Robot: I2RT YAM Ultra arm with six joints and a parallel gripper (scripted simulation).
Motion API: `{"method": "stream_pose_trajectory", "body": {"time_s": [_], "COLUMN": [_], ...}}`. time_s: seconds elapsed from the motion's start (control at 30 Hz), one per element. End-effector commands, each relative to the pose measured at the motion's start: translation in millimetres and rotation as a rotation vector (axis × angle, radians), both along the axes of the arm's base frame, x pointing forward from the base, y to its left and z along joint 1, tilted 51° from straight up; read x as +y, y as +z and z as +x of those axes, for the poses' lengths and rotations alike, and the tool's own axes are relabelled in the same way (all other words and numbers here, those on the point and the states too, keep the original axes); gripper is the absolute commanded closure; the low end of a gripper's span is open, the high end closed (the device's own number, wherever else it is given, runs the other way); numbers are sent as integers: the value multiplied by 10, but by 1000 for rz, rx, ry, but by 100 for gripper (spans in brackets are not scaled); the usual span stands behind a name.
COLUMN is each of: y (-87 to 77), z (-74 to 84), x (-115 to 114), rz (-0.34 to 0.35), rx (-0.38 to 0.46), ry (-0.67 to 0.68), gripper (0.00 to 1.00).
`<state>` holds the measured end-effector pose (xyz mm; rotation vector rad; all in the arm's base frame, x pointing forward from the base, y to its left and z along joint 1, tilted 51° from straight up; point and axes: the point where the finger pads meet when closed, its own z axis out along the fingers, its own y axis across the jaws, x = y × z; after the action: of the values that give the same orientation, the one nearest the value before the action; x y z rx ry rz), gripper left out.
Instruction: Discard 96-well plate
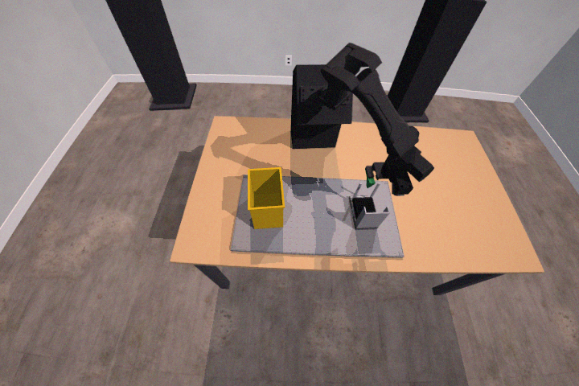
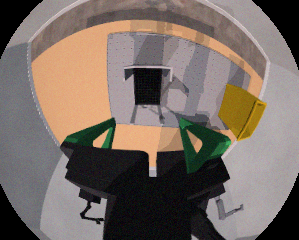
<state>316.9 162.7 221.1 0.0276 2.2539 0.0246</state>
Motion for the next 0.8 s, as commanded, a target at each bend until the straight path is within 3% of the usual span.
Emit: {"method": "stream_pose_trajectory", "body": {"time_s": [0.0,0.57,0.67,0.77], "y": [169,169,-103,-138], "z": [20,20,59,94], "x": [65,65,-14,-6], "rz": [30,30,-15,-11], "rx": [-43,-43,5,8], "ry": [4,4,-6,-2], "gripper": [0,0,0,0]}}
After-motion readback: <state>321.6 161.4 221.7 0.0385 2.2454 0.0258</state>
